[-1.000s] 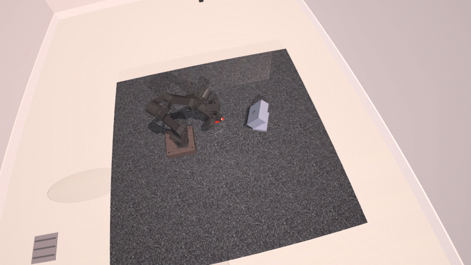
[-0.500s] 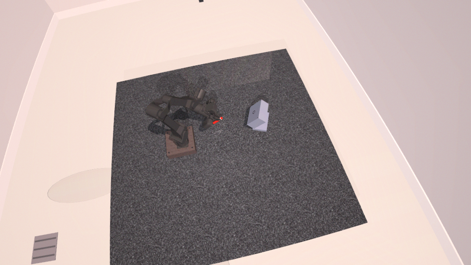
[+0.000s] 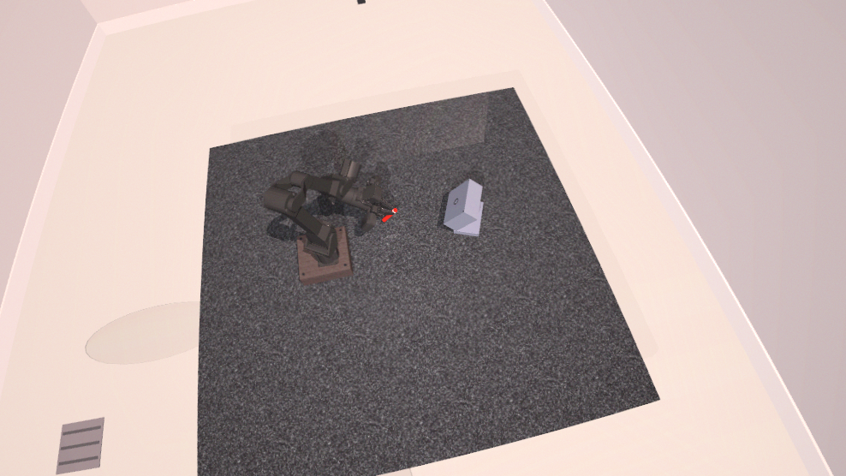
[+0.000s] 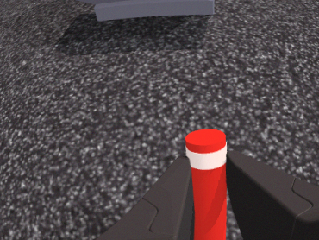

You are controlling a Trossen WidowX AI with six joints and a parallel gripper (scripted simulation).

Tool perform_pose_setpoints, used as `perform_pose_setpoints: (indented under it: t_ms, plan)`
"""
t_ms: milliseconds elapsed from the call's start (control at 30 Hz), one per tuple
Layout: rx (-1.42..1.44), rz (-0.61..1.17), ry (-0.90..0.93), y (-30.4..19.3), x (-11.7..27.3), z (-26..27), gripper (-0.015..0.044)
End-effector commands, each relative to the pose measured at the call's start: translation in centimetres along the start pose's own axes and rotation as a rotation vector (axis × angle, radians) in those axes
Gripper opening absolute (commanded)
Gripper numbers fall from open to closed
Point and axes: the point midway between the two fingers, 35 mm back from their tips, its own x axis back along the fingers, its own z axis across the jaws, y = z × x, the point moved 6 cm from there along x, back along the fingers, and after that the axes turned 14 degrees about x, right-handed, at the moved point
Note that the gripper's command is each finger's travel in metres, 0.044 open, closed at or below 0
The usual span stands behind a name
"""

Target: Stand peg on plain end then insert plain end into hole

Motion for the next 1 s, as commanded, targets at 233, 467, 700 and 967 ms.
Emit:
perform_pose_setpoints:
  t_ms: [233,467,700,967]
  plan:
    - [0.006,-0.088,-0.027,-1.1,0.5,0.2,0.005]
    - [0.006,-0.146,-0.042,-1.8,0.9,0.3,0.005]
    - [0.006,-0.204,-0.056,-2.4,1.2,0.5,0.005]
    - [0.006,-0.271,-0.073,-3.2,1.5,0.6,0.005]
